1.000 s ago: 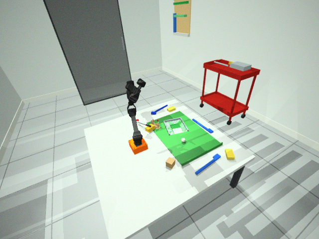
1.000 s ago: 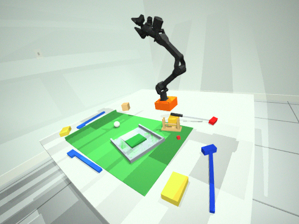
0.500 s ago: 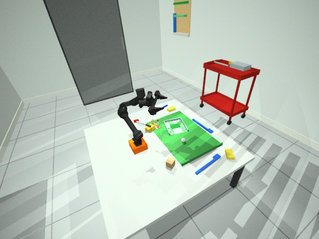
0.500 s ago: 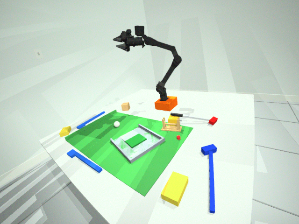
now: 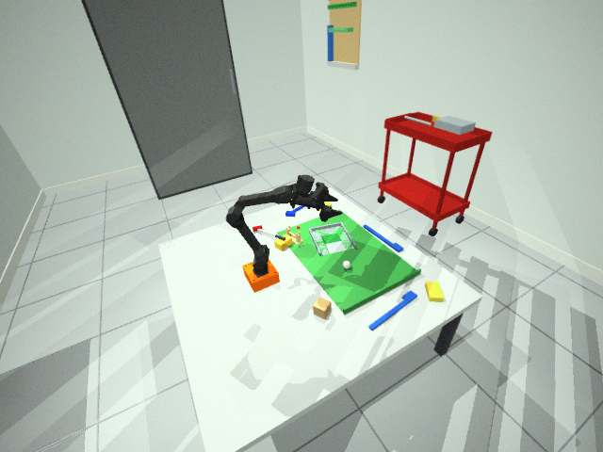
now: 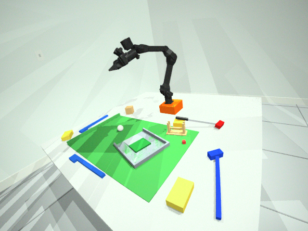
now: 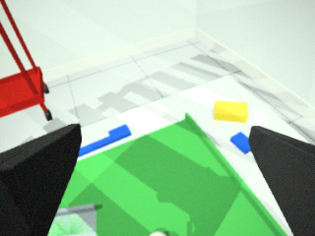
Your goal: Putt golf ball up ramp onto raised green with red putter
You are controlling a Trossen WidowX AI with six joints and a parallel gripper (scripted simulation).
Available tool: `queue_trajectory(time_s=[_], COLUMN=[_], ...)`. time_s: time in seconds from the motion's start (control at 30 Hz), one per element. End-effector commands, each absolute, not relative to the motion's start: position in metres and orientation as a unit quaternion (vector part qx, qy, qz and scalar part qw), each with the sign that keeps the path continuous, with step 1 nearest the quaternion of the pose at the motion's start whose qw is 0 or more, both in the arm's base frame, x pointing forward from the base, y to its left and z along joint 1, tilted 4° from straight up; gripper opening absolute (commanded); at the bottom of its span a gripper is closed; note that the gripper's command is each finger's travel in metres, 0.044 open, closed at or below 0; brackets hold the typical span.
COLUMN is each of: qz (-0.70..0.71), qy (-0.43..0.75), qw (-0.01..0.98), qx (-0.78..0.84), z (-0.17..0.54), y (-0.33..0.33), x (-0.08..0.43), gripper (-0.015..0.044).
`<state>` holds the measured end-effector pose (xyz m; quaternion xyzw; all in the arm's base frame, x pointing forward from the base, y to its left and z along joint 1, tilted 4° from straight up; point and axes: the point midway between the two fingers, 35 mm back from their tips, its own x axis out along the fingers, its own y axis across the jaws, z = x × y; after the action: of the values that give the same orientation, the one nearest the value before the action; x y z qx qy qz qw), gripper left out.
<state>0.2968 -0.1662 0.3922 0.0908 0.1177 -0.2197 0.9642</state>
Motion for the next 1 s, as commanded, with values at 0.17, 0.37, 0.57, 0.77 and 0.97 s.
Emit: queue_trajectory(time_s=[0.17, 0.37, 0.57, 0.77, 0.97], qz=[-0.030, 0.086, 0.226, 0.360, 0.480], qy=[0.258, 0.328, 0.390, 0.420, 0.419], qw=[0.965, 0.934, 0.863, 0.755, 0.607], qx=[-0.021, -0.109, -0.229, -0.353, -0.474], z=[0.314, 0.266, 0.207, 0.152, 0.100], y=[-0.056, 0.018, 0.104, 0.183, 0.245], x=[0.366, 0.380, 0.369, 0.331, 0.268], gripper=[0.0440, 0.0440, 0.0440, 0.0440, 0.0440])
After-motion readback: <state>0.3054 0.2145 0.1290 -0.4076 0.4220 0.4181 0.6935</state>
